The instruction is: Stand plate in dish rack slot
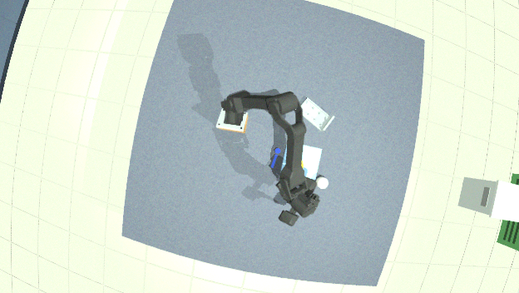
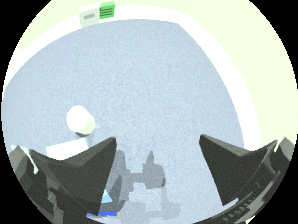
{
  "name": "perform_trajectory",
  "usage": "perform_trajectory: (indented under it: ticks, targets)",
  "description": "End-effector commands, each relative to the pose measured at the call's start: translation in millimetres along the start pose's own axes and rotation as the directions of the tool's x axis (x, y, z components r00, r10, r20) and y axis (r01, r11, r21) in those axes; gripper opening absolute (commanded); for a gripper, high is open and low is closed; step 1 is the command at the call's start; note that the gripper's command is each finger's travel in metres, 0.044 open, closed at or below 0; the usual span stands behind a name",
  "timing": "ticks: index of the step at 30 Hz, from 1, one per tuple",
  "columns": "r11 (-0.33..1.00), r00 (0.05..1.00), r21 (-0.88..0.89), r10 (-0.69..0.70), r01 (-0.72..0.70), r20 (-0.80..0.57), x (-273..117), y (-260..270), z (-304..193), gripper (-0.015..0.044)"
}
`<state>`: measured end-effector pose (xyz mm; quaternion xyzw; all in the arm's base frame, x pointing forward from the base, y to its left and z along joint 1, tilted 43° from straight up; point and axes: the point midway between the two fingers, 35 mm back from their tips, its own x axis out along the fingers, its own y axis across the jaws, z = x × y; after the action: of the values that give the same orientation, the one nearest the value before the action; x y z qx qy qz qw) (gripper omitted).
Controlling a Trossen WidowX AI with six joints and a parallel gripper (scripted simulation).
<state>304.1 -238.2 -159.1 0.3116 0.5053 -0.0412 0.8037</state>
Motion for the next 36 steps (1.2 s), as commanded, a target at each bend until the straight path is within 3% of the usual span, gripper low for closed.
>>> perform_trajectory:
  ticks: [1, 16, 36]
  targets:
    - [0.997, 0.992, -0.053, 0.054, -0.061, -0.112, -1, 28, -15, 0.04]
    - [0.938, 0.82, -0.117, 0.218, -0.325, -0.529, -26, 121, -84, 0.04]
    - [0.934, 0.808, -0.116, 0.224, -0.337, -0.545, -9, 130, -97, 0.04]
